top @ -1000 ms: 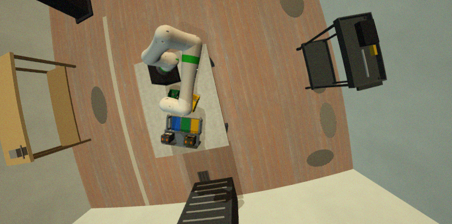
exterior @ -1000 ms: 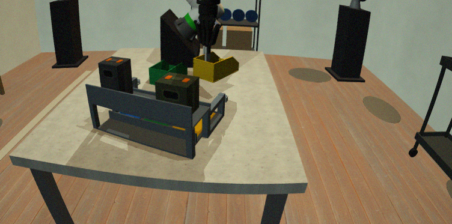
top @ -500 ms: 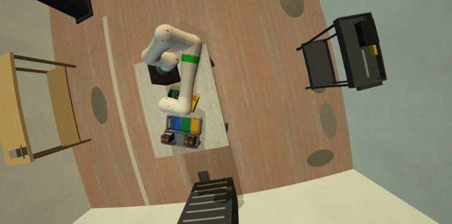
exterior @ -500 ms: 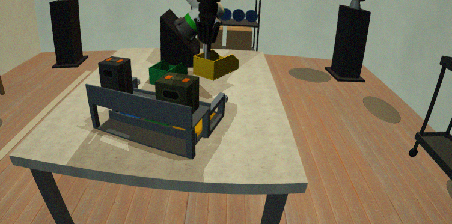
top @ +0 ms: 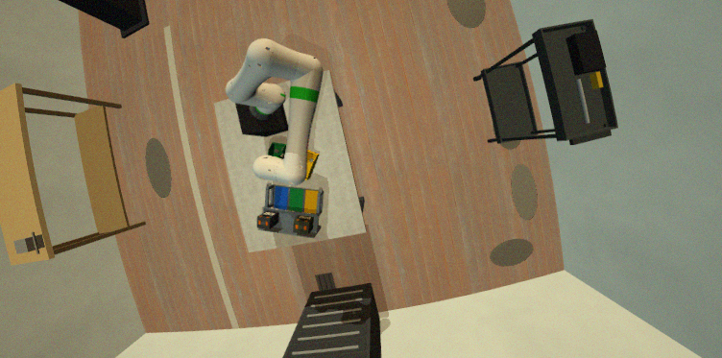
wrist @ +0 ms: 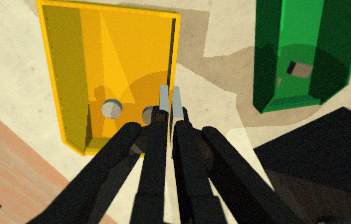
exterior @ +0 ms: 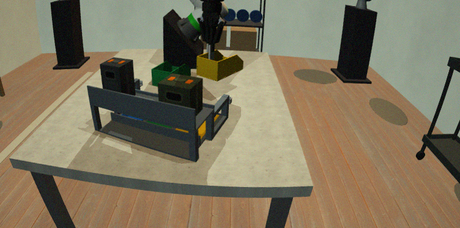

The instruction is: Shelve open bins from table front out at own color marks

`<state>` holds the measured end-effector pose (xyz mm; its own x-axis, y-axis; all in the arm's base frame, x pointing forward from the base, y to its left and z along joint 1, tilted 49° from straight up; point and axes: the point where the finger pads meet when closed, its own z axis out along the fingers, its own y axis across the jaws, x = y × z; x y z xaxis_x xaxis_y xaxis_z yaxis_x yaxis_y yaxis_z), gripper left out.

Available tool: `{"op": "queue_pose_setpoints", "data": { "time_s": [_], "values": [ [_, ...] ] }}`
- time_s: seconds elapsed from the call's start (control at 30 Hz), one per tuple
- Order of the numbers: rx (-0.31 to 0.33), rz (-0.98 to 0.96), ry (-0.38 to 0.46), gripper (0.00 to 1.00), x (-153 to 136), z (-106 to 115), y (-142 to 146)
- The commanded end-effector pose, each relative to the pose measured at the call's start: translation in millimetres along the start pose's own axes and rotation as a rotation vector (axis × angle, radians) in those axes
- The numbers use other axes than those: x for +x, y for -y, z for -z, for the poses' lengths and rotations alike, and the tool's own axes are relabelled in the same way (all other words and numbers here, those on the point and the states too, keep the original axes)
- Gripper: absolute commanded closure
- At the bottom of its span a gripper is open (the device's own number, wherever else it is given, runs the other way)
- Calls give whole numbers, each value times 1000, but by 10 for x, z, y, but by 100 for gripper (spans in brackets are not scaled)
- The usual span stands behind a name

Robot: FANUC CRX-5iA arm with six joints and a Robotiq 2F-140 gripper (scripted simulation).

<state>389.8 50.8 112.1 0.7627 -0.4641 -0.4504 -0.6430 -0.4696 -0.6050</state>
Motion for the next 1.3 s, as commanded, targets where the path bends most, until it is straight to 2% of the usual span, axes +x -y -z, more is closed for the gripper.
{"op": "queue_pose_setpoints", "data": {
  "time_s": [0.0, 1.27],
  "values": [
    [0, 0, 0, 100, 2, 4, 0],
    [0, 31, -1, 100, 60, 6, 43]
  ]
}}
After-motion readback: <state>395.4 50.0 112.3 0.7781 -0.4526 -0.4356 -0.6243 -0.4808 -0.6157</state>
